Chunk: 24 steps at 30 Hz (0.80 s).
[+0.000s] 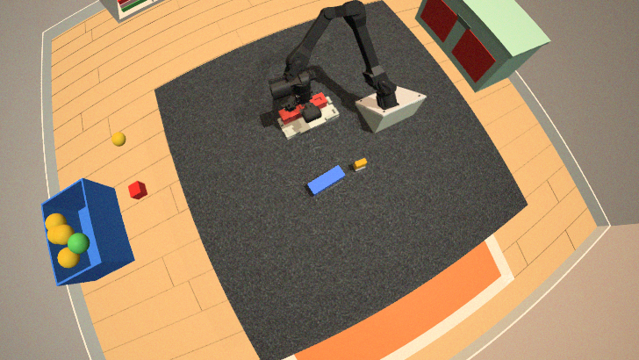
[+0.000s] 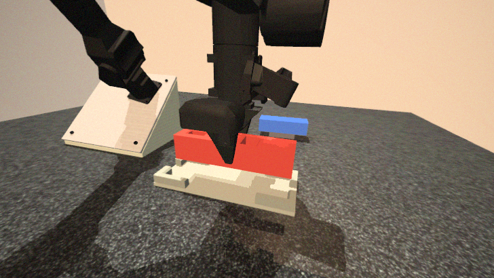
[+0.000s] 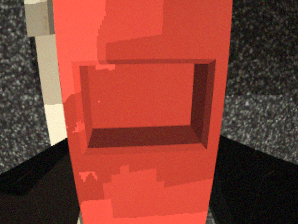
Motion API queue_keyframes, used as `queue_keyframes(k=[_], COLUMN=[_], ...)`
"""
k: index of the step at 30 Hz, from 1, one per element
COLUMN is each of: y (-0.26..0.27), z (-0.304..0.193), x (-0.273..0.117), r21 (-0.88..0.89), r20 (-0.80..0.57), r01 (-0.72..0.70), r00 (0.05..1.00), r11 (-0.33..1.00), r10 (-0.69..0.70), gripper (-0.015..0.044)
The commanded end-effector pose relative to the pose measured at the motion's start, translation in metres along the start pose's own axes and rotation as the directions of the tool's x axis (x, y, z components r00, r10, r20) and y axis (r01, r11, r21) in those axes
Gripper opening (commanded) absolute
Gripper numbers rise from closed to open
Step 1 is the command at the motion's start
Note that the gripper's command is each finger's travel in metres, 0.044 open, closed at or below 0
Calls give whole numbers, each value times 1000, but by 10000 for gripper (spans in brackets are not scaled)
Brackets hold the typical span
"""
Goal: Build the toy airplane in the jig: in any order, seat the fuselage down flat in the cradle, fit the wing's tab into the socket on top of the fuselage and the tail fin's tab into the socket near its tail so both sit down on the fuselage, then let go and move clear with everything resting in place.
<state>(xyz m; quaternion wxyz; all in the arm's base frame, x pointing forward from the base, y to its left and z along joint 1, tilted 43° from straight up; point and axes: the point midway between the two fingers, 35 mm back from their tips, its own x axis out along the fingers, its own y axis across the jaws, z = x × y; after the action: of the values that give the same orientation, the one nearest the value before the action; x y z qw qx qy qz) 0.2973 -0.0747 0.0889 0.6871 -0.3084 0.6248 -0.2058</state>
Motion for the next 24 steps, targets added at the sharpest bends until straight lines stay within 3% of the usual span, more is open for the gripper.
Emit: queue_keyframes(k=[1,24], y=[1,-1], z=[-1,-1], x=[8,29], r21=[-9,-4], r20=[-4,-4], r01=[0,5], r00=[1000,1000], r11=[1000,1000], r10=[0,-5], gripper=[195,188])
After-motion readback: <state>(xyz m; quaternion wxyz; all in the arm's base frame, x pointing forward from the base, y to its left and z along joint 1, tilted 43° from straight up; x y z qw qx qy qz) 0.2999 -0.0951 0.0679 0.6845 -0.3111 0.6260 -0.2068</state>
